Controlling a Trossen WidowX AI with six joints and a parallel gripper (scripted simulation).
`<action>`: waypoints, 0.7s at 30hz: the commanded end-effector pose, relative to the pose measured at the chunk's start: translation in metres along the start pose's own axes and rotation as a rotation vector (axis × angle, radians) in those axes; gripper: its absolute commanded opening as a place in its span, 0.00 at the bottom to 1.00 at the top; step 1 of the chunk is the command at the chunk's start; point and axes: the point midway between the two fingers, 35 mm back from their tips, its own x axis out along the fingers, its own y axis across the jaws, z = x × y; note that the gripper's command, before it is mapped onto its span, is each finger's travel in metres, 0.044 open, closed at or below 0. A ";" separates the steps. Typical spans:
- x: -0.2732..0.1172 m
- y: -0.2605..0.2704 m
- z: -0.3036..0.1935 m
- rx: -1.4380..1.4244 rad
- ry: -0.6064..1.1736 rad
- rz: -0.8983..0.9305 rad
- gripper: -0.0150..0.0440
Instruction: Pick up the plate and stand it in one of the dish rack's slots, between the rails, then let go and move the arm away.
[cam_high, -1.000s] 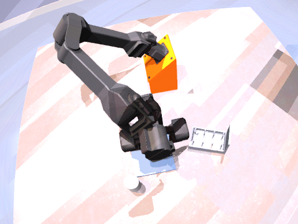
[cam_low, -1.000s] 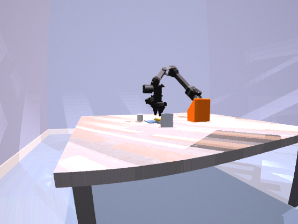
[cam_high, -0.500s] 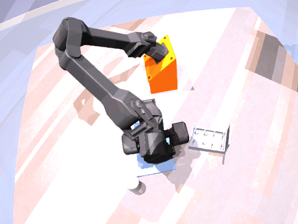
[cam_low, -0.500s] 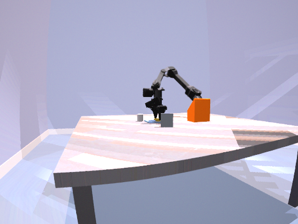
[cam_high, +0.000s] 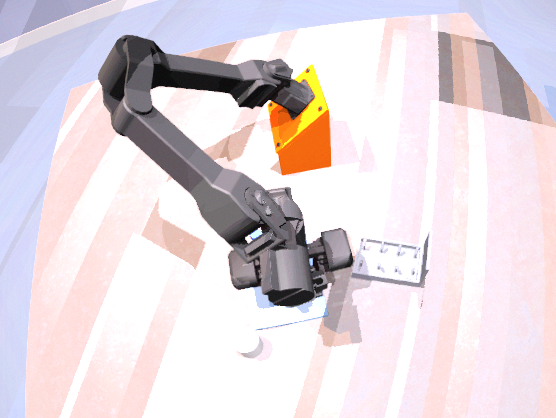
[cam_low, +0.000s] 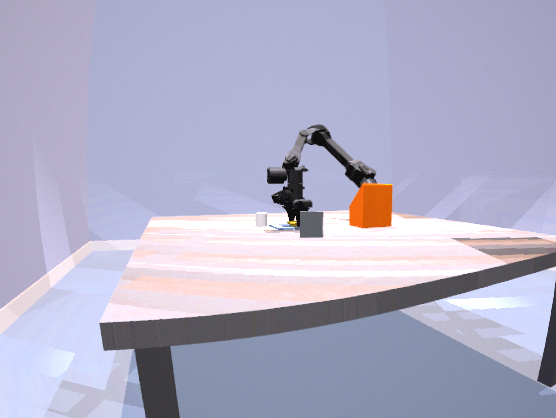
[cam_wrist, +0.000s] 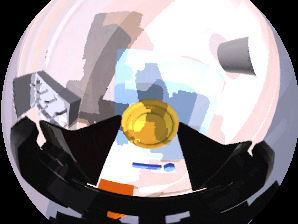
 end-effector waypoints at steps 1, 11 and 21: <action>0.000 0.000 0.000 -0.003 0.000 -0.001 0.79; -0.007 0.001 0.003 -0.003 -0.001 0.002 0.55; -0.063 0.006 0.014 -0.004 -0.003 0.017 0.25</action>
